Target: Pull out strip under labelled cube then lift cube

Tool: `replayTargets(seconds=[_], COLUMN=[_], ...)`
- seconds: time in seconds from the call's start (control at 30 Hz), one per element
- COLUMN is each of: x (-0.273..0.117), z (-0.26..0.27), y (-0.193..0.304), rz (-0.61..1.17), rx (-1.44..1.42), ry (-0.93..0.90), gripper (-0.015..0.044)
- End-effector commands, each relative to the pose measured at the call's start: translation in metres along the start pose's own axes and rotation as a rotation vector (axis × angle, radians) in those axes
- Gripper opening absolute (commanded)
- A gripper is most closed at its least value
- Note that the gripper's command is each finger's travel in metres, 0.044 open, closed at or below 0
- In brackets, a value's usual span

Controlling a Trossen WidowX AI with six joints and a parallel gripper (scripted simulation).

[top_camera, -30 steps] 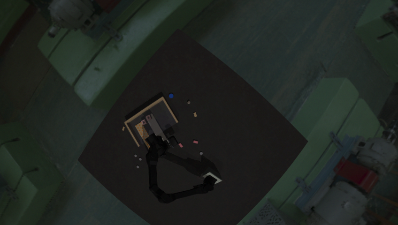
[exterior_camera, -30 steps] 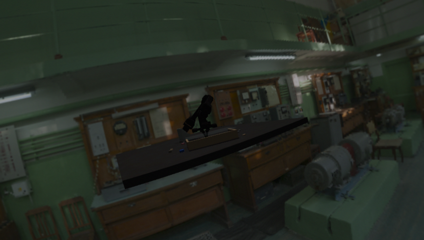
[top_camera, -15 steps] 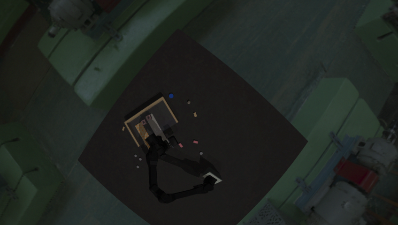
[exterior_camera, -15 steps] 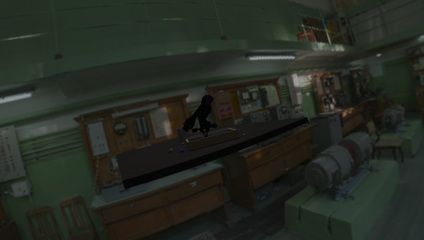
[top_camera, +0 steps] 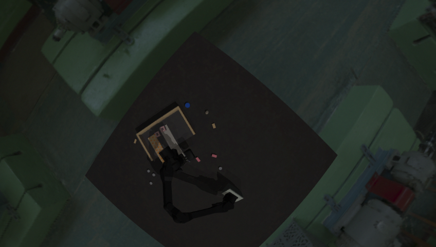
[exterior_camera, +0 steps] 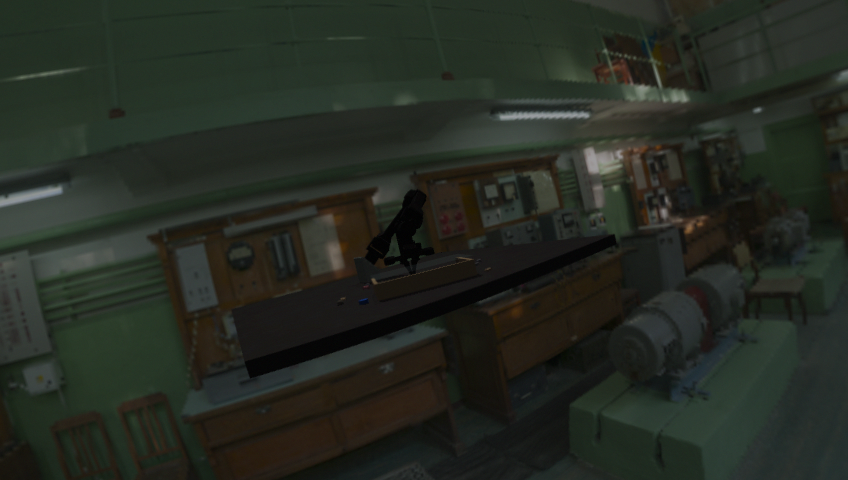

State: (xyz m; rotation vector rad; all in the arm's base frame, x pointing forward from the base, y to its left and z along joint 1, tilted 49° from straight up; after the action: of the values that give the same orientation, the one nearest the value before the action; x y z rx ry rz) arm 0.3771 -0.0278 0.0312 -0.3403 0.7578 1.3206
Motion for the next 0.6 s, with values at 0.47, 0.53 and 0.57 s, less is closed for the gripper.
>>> replayTargets(seconds=[0.47, 0.53, 0.57], x=[0.0050, 0.0052, 0.0054], z=[0.0009, 0.0010, 0.0010], y=[-0.0015, -0.0018, -0.0020], rz=[0.006, 0.006, 0.006], rx=[0.001, 0.001, 0.001], ry=[-0.003, -0.003, -0.003], gripper=[0.0000, 0.0000, 0.0000])
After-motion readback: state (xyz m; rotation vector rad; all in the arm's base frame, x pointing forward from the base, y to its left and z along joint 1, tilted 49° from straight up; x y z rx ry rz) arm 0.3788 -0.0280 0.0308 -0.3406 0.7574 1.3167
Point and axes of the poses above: the point midway between the two fingers, 35 mm back from their tips, its own x axis out along the fingers, its own z axis across the jaws, y = z × x, the point moved 6 cm from there along -x, back along the fingers, and after that the axes turned 5 degrees about -x, right-handed, at the moved point
